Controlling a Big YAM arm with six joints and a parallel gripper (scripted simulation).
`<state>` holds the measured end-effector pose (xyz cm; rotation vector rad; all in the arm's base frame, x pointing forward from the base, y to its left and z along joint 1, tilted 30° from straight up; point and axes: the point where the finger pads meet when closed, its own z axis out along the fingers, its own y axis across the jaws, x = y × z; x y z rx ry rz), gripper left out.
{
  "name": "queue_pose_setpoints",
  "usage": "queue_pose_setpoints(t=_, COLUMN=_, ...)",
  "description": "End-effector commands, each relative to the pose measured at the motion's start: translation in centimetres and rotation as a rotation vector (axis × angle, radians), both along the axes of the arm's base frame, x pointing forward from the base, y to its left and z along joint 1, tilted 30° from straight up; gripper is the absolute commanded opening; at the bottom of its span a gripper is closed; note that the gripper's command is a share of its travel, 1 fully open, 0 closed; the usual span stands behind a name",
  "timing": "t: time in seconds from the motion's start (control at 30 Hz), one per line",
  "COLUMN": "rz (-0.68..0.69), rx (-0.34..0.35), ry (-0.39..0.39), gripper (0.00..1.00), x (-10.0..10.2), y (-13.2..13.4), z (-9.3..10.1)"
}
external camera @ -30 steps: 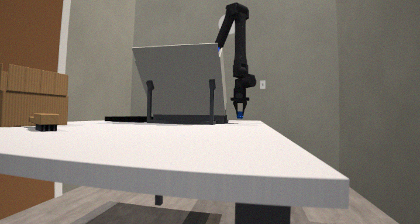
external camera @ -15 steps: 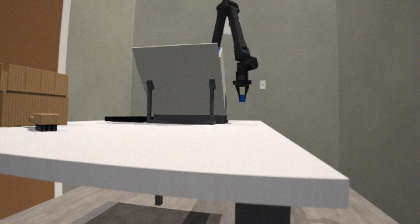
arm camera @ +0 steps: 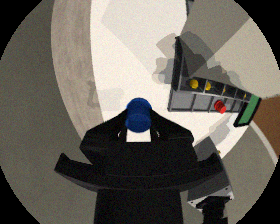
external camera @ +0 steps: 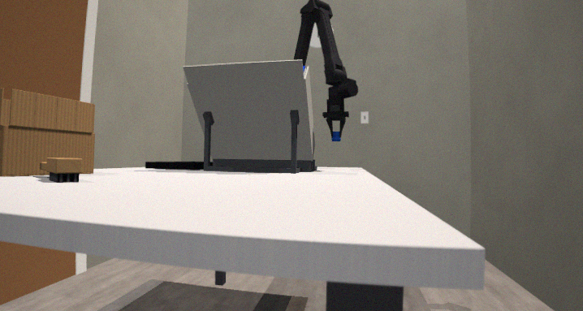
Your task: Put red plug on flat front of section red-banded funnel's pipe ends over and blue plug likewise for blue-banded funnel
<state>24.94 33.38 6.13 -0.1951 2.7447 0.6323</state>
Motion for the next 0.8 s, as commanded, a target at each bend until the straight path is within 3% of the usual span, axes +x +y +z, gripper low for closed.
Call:
queue_pose_setpoints(t=0.0, rz=-0.003, rx=0.004, ry=-0.007, gripper=0.00, x=0.6, y=-0.2, z=0.0)
queue_pose_setpoints(t=0.43, rz=0.000, rx=0.007, ry=-0.009, gripper=0.00, x=0.6, y=-0.2, z=0.1)
queue_pose_setpoints(t=0.77, rz=0.000, rx=0.002, ry=-0.006, gripper=0.00, x=1.0, y=-9.1, z=-3.8)
